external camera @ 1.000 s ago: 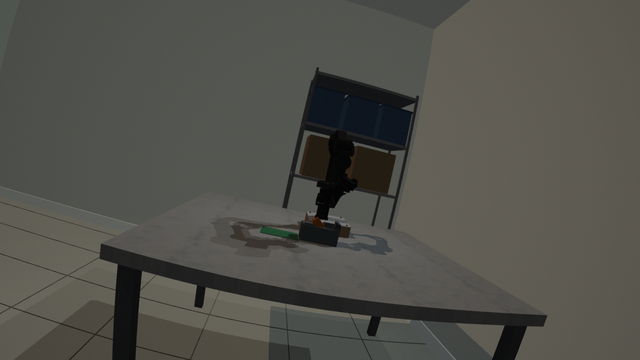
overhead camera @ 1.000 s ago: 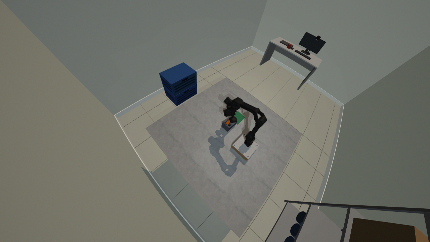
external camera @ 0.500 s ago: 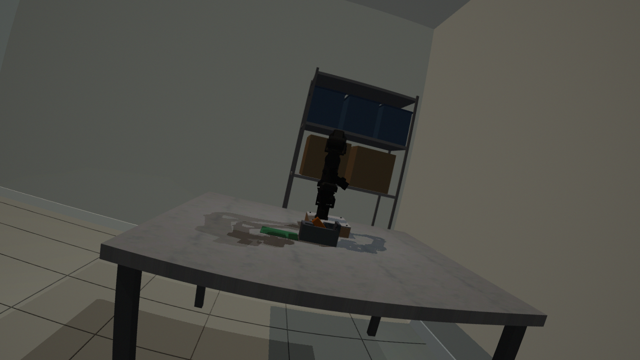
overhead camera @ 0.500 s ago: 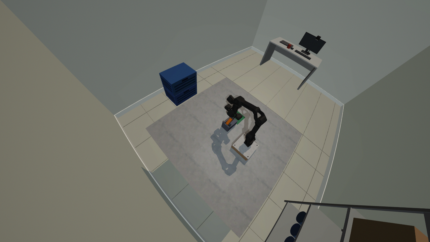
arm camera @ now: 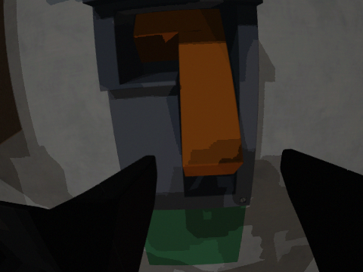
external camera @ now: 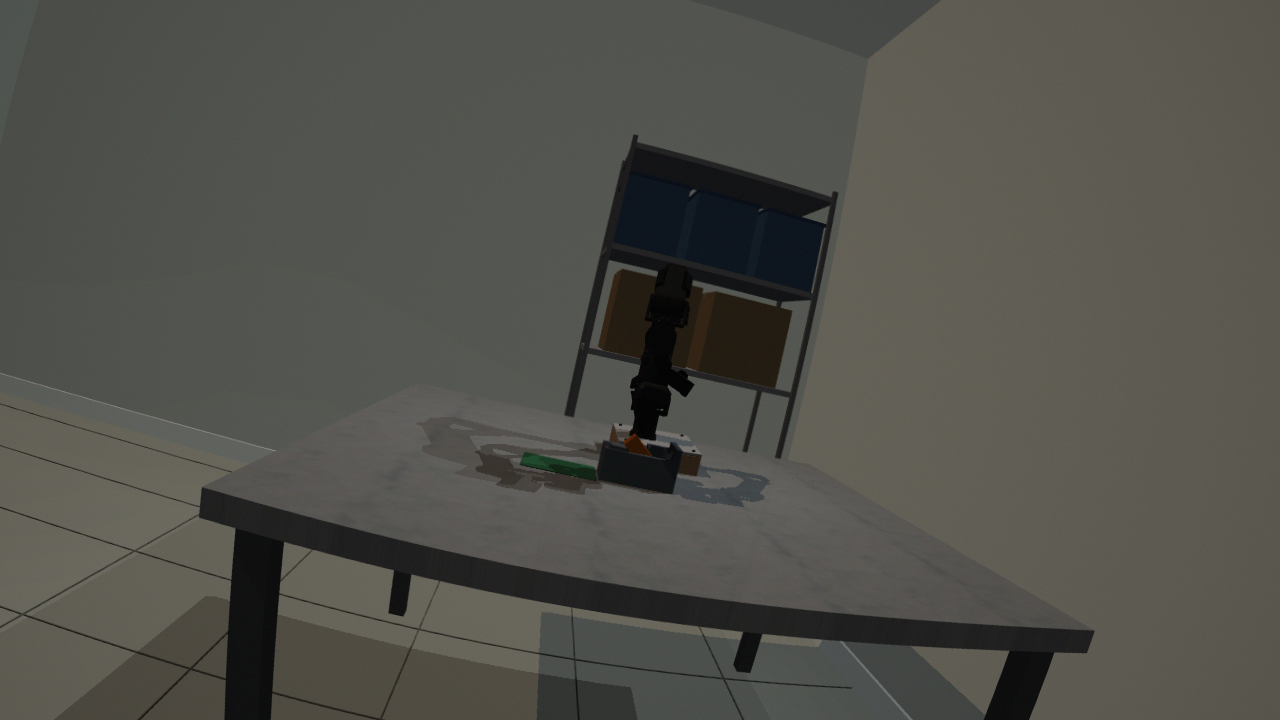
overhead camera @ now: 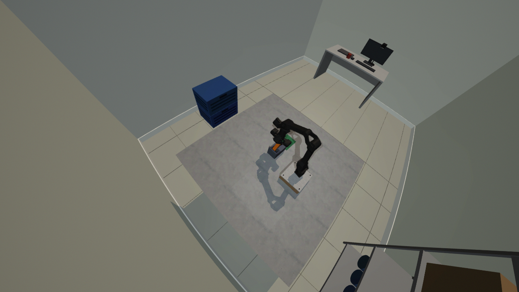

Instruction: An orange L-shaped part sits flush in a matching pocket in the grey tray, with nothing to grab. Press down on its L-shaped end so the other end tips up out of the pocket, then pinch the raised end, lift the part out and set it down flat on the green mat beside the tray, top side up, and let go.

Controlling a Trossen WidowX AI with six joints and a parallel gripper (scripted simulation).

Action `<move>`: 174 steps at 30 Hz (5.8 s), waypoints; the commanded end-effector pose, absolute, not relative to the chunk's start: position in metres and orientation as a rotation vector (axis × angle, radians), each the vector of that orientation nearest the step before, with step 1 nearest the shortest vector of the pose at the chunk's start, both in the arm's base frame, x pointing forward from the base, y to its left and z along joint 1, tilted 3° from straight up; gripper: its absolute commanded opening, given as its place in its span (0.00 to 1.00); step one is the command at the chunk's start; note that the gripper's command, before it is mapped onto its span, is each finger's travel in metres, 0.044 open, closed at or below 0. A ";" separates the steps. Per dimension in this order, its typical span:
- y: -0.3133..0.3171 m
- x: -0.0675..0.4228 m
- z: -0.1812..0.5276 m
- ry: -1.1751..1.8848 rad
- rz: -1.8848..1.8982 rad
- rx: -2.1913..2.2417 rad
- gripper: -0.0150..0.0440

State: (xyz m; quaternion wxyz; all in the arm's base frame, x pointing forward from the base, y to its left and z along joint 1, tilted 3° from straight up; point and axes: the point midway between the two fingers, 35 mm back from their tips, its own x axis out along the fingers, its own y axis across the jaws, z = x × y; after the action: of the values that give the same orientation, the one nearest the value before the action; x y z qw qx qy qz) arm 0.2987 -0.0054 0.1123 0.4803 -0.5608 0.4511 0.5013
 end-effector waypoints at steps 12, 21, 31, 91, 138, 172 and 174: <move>-0.005 0.301 0.087 1.098 1.233 -1.367 0.73; -0.005 0.301 0.073 1.098 1.233 -1.367 0.73; -0.006 0.301 0.074 1.101 1.224 -1.368 0.48; -0.004 0.296 0.140 1.098 1.233 -1.367 0.25; -0.115 0.299 0.163 1.106 1.229 -1.375 0.25; -0.172 0.304 0.136 1.110 1.226 -1.379 0.25; -0.172 0.304 0.133 1.110 1.226 -1.379 0.25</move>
State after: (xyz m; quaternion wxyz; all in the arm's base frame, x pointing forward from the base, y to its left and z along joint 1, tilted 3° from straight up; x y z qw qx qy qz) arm 0.3034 -0.1721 0.1370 0.4741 -0.5629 0.4570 0.4995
